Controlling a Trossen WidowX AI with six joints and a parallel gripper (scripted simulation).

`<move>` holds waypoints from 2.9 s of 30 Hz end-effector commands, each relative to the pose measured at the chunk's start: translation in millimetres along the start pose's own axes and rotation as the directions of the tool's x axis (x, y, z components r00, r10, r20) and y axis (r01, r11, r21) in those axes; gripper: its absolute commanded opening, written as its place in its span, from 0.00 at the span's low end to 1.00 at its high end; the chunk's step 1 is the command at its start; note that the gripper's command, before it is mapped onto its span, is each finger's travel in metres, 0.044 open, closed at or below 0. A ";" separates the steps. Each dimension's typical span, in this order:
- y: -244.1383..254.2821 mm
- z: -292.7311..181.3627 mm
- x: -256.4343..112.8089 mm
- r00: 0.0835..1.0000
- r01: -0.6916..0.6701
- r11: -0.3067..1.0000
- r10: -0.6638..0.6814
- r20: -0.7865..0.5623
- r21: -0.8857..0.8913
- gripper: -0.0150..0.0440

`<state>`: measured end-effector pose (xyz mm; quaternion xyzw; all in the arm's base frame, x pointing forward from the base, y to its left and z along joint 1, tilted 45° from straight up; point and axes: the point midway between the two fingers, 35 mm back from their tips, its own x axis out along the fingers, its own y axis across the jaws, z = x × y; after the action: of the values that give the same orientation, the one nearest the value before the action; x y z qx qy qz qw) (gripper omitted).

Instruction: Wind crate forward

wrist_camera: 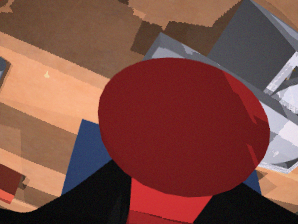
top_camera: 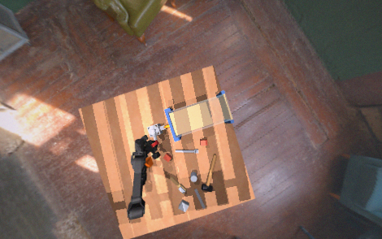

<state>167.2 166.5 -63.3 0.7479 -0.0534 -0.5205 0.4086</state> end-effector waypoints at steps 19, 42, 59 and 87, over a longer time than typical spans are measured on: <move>6.8 -21.5 8.8 1.000 0.000 1.000 0.000 -0.007 0.020 0.39; 5.4 -38.5 -26.6 1.000 0.004 1.000 -0.004 -0.005 0.019 1.00; 12.8 -40.8 -86.6 1.000 0.007 1.000 -0.007 -0.002 0.017 1.00; -105.6 -79.6 -88.4 0.934 0.014 1.000 -0.019 0.357 0.017 1.00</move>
<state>158.1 316.7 -34.1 0.6724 -0.1049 -0.6251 0.3822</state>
